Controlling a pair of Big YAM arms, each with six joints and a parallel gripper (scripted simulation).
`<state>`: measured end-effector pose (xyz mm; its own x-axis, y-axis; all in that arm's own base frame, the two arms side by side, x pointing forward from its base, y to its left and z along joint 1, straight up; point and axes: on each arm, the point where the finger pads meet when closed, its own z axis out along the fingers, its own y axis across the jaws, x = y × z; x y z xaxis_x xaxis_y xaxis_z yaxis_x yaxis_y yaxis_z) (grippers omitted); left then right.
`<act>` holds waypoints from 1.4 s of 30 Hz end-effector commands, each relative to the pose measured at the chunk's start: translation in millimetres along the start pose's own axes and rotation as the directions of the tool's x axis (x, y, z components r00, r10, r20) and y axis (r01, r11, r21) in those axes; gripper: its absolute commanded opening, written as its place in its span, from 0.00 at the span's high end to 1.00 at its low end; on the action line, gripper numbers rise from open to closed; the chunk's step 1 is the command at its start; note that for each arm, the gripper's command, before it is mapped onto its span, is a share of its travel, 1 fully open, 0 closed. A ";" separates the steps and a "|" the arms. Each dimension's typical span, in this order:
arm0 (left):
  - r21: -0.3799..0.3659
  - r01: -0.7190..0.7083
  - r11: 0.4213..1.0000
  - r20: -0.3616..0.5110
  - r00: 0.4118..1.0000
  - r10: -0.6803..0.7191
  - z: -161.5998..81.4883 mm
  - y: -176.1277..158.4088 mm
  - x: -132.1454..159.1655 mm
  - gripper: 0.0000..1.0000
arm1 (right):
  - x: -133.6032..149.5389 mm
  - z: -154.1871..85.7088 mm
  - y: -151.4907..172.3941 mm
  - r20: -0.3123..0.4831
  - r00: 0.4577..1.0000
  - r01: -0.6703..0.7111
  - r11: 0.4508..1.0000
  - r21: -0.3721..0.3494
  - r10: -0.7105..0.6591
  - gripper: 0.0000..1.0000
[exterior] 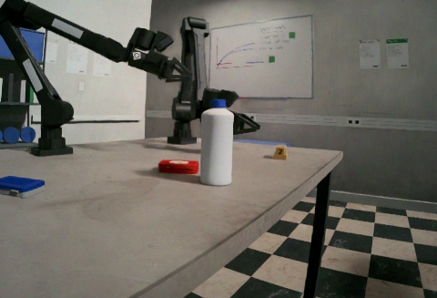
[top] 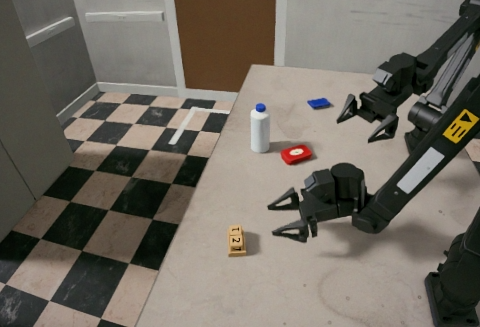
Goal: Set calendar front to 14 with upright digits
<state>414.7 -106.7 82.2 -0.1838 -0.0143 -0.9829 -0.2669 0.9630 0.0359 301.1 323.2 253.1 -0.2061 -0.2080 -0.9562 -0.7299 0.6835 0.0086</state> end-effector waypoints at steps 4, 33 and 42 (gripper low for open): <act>0.025 -0.222 0.975 -0.075 0.972 0.223 34.4 -19.5 3.7 0.47 | -13.2 0.1 -3.1 0.038 0.999 0.007 1.000 0.007 -0.007 0.00; 0.734 -0.596 0.325 -0.185 0.285 0.941 127.5 -63.2 18.5 0.47 | -9.6 0.2 -3.1 0.024 1.000 0.007 1.000 0.007 -0.007 0.00; 0.894 -0.438 0.090 -0.035 0.133 0.991 117.0 -58.3 3.4 0.47 | -9.6 0.2 -3.1 0.024 1.000 0.007 1.000 0.007 -0.007 0.00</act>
<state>525.5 -131.9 44.4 -0.4051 0.9035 -0.1401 0.8548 0.4286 0.2925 301.1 323.2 253.1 -0.2061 -0.2081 -0.9562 -0.7299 0.6835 0.0086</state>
